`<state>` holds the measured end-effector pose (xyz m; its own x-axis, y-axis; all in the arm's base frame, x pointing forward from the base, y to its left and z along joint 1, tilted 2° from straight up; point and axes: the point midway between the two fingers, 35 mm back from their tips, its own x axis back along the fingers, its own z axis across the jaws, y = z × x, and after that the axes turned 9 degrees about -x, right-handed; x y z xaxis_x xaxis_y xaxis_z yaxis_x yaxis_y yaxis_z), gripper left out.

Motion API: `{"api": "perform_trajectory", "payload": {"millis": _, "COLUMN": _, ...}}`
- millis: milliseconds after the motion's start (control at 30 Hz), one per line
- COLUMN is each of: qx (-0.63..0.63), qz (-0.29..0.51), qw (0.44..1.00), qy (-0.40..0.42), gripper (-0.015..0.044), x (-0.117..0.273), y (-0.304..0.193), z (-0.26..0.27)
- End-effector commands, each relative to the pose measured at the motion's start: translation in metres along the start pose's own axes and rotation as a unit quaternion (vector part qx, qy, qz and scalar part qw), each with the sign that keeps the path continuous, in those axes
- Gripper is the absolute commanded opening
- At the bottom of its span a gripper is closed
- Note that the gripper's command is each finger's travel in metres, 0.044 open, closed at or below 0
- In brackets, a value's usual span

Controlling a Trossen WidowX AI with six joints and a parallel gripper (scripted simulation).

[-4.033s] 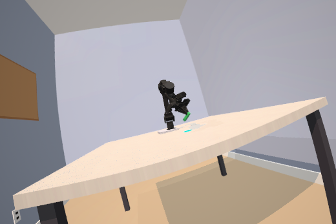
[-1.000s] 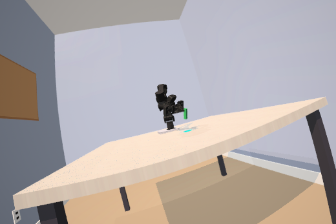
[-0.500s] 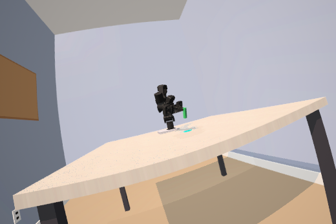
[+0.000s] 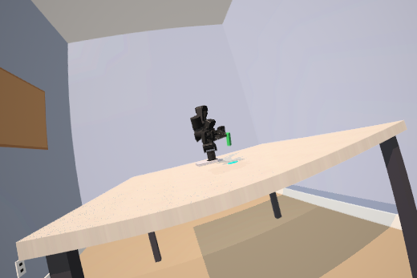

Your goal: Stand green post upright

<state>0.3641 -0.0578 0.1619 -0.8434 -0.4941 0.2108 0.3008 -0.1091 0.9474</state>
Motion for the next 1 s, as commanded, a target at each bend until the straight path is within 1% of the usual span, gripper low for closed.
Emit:
{"api": "perform_trajectory", "payload": {"millis": 0, "qx": 0.003, "qz": -0.009, "qw": 1.000, "qy": 0.006, "gripper": 0.0023, "x": 0.005, "y": 0.000, "z": 0.004}}
{"api": "perform_trajectory", "payload": {"millis": 967, "qx": 0.035, "qz": -0.055, "qw": 0.997, "qy": 0.043, "gripper": 0.0023, "x": 0.028, "y": -0.007, "z": 0.025}}
